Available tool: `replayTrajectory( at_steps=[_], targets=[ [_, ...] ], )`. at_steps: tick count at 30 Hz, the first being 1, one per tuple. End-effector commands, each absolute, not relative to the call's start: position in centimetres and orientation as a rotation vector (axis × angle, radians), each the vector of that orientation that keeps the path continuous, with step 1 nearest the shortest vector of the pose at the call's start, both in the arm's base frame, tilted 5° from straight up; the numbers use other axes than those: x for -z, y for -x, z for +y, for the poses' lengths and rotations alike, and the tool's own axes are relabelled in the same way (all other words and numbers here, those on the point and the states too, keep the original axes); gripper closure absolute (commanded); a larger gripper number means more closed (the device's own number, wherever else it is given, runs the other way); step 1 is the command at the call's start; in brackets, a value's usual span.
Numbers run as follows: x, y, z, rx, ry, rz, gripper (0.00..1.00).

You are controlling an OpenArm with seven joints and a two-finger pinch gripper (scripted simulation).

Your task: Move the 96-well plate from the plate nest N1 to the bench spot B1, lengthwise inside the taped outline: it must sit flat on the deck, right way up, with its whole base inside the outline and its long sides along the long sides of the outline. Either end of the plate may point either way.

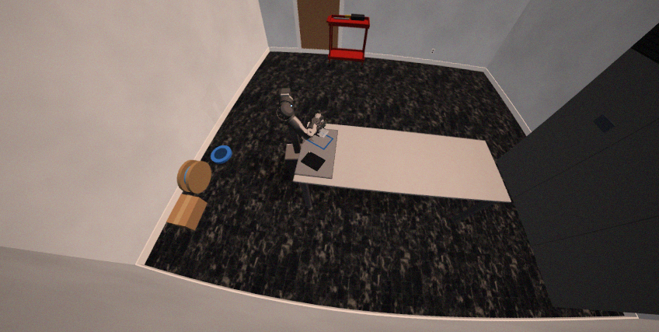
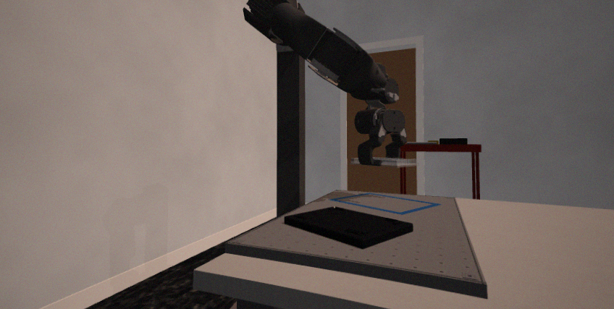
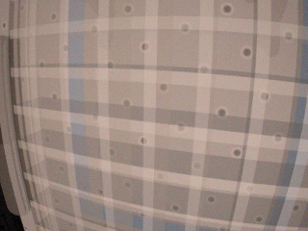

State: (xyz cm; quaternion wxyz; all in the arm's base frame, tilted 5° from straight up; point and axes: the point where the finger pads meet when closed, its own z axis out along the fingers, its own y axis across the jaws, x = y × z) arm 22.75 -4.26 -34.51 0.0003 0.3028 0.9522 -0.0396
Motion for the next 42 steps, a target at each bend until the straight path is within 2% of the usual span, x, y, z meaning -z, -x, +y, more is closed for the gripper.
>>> replayTrajectory(
  at_steps=[1, 39, 42],
  targets=[
    [34.4, -22.9, -4.3, 0.130, -0.955, 2.985, 1.00],
    [34.2, -22.6, -5.3, 0.130, -0.954, 2.985, 1.00],
    [36.1, -22.5, -5.6, 0.130, -0.950, 2.988, 1.00]
  ],
)
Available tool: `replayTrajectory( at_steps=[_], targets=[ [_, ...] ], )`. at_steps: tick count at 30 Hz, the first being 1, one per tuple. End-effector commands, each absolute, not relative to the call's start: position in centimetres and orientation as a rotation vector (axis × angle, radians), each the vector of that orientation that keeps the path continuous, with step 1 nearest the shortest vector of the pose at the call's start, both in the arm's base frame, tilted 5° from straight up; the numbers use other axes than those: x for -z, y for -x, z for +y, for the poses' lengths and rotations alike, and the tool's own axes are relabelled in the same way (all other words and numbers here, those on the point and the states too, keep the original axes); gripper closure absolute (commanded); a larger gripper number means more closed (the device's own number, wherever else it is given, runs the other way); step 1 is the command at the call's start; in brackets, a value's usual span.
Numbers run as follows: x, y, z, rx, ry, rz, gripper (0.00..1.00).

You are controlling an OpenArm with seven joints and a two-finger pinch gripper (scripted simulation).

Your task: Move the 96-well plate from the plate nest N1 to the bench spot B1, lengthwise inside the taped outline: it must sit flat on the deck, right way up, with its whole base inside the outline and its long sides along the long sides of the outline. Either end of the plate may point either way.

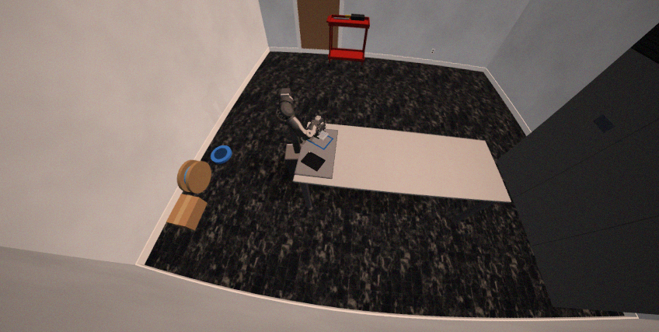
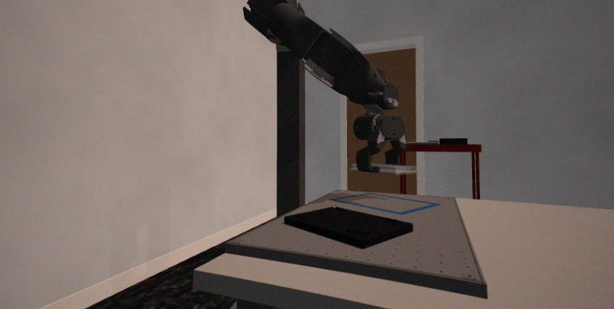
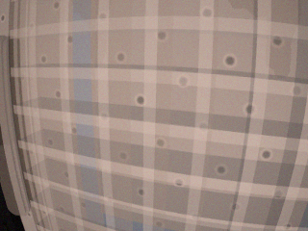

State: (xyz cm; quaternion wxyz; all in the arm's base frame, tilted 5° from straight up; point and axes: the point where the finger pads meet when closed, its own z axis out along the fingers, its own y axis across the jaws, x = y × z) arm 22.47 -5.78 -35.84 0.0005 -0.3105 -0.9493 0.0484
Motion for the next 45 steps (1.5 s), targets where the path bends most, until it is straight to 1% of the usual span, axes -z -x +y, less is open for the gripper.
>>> replayTrajectory(
  at_steps=[1, 2, 14, 19, 31, 36, 45],
  targets=[
    [36.8, -22.4, -5.7, -0.130, 0.950, -2.995, 1.00],
    [37.4, -22.4, -5.7, -0.130, 0.949, -2.995, 1.00],
    [37.4, -22.4, -5.7, -0.130, 0.949, -2.995, 1.00],
    [40.6, -22.2, -6.2, -0.129, 0.948, -2.995, 1.00],
    [40.6, -22.2, -6.2, -0.129, 0.948, -2.995, 1.00],
    [41.4, -22.4, -6.1, -0.124, 0.953, -2.994, 1.00],
    [41.4, -22.4, -6.1, -0.124, 0.953, -2.994, 1.00]
  ],
)
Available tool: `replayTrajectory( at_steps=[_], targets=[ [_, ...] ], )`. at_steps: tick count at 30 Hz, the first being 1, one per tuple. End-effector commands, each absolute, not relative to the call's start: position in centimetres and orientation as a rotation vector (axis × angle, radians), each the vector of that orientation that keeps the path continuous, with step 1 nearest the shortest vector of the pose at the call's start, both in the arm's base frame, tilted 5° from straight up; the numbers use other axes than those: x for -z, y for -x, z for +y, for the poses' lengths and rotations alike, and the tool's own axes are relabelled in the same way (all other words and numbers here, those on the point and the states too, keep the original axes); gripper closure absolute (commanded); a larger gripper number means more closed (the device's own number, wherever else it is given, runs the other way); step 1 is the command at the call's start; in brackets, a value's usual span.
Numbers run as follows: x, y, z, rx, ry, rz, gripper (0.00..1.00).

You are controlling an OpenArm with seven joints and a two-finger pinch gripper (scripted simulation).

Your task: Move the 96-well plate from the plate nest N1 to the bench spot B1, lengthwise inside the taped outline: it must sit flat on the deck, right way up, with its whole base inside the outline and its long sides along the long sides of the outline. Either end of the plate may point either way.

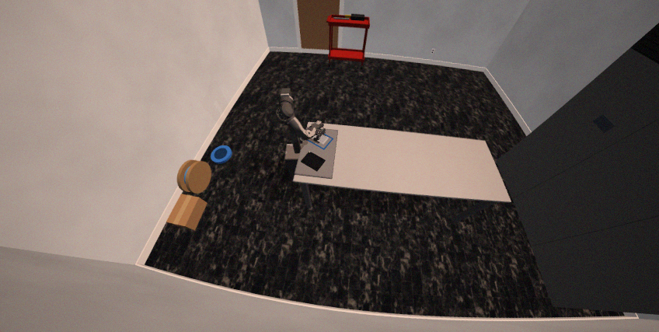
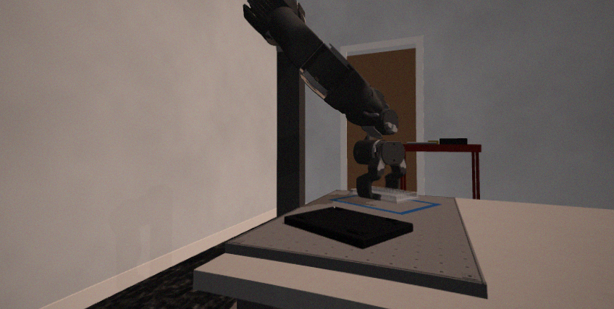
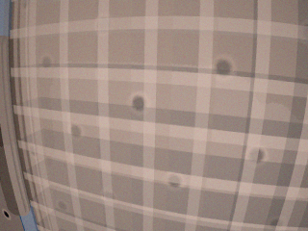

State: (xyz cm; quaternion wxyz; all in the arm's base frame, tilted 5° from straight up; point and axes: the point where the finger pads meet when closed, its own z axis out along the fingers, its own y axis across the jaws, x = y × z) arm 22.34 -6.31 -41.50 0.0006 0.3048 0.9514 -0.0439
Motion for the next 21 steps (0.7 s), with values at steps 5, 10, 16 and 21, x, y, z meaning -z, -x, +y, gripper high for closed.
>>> replayTrajectory(
  at_steps=[5, 10, 16, 21],
  targets=[
    [41.30, -22.50, -6.20, 0.128, -0.954, 2.986, 1.00],
    [41.08, -22.57, -6.28, 0.134, -0.959, 2.982, 1.00],
    [41.08, -22.57, -6.28, 0.134, -0.959, 2.982, 1.00],
    [41.10, -22.52, -6.28, 0.134, -0.958, 2.983, 1.00]
  ],
)
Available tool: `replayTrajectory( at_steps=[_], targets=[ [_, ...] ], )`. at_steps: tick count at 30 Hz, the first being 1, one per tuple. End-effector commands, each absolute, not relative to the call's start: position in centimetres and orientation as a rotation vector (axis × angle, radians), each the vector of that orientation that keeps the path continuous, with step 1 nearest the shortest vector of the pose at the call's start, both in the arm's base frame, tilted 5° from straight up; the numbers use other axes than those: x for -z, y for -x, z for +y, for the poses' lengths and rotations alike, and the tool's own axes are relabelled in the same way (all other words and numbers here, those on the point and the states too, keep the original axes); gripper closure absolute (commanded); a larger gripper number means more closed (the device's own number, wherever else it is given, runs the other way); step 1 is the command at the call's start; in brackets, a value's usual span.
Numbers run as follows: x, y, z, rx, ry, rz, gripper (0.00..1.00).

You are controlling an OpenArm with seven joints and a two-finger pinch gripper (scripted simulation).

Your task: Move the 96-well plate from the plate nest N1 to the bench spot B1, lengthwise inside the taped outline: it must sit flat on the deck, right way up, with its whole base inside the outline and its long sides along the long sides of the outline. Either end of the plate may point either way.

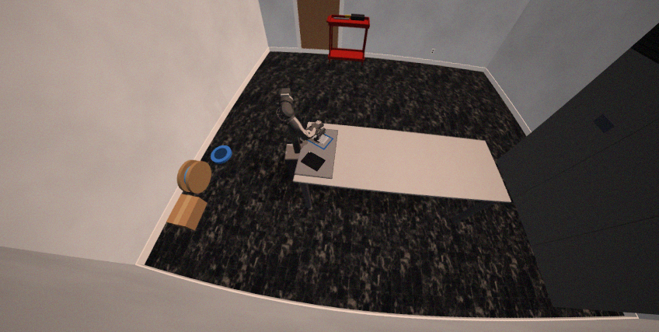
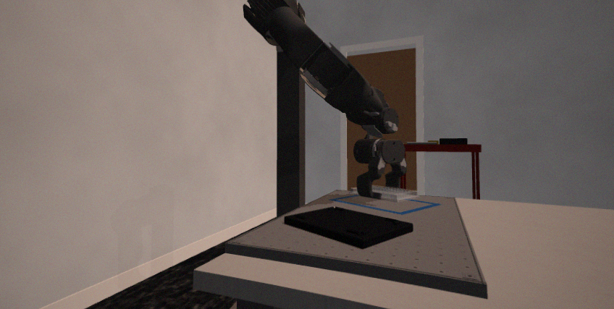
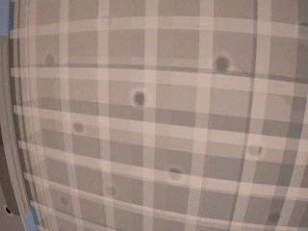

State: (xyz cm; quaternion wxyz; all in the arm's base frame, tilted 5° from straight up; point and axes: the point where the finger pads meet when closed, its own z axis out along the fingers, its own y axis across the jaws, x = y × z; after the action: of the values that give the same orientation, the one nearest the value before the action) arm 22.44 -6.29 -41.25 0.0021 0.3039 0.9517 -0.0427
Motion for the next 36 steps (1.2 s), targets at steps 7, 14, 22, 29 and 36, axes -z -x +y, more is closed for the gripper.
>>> replayTrajectory(
  at_steps=[7, 14, 22, 29, 36],
  targets=[
    [41.19, -22.28, -6.27, 0.135, -0.958, 2.987, 1.00],
    [41.19, -22.28, -6.27, 0.135, -0.958, 2.987, 1.00],
    [41.19, -22.22, -6.28, 0.135, -0.954, 2.989, 1.00],
    [41.19, -22.22, -6.28, 0.135, -0.954, 2.989, 1.00],
    [41.43, -22.24, -6.23, 0.131, -0.951, 2.990, 1.00]
  ],
)
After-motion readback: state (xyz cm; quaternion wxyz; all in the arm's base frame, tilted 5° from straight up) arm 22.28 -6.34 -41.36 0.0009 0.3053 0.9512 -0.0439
